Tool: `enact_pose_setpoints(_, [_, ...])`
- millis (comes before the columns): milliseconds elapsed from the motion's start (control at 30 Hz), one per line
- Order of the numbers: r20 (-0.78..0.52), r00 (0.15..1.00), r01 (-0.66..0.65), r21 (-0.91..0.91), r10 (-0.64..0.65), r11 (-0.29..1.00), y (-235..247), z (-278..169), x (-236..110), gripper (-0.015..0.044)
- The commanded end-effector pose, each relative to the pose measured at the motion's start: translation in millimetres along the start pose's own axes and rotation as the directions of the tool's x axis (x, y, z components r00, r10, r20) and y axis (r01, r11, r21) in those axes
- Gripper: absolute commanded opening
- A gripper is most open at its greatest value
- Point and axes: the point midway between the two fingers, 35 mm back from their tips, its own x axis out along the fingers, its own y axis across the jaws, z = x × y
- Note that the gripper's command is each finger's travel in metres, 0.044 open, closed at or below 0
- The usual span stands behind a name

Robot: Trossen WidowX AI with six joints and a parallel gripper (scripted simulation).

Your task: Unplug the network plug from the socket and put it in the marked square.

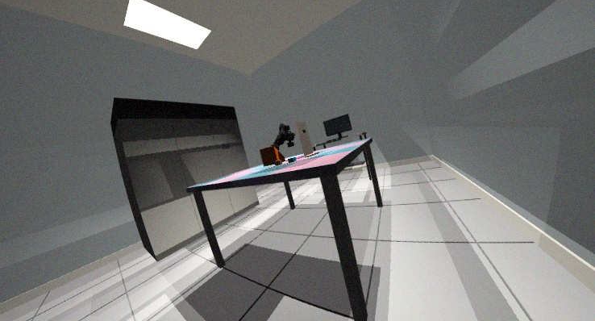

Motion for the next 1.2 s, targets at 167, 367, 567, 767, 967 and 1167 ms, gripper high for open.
enact_pose_setpoints(167, [-0.001, 1.0, -0.001, -0.001, 0.001, 1.0, -7, -1, -2, 0.0])
enact_pose_setpoints(367, [-0.001, 1.0, -0.003, -0.002, 0.003, 1.0, -19, -2, -4, 0.0])
enact_pose_setpoints(567, [-0.001, 1.0, -0.005, -0.004, 0.005, 1.0, -31, -3, -8, 0.0])
enact_pose_setpoints(767, [-0.001, 1.0, -0.006, -0.004, 0.006, 1.0, -43, -3, -13, 0.0])
enact_pose_setpoints(967, [0.0, 1.0, -0.007, -0.005, 0.007, 1.0, -55, -3, -20, 0.0])
enact_pose_setpoints(1167, [-0.002, 1.0, -0.022, -0.009, 0.022, 1.0, -57, -4, -21, 0.0])
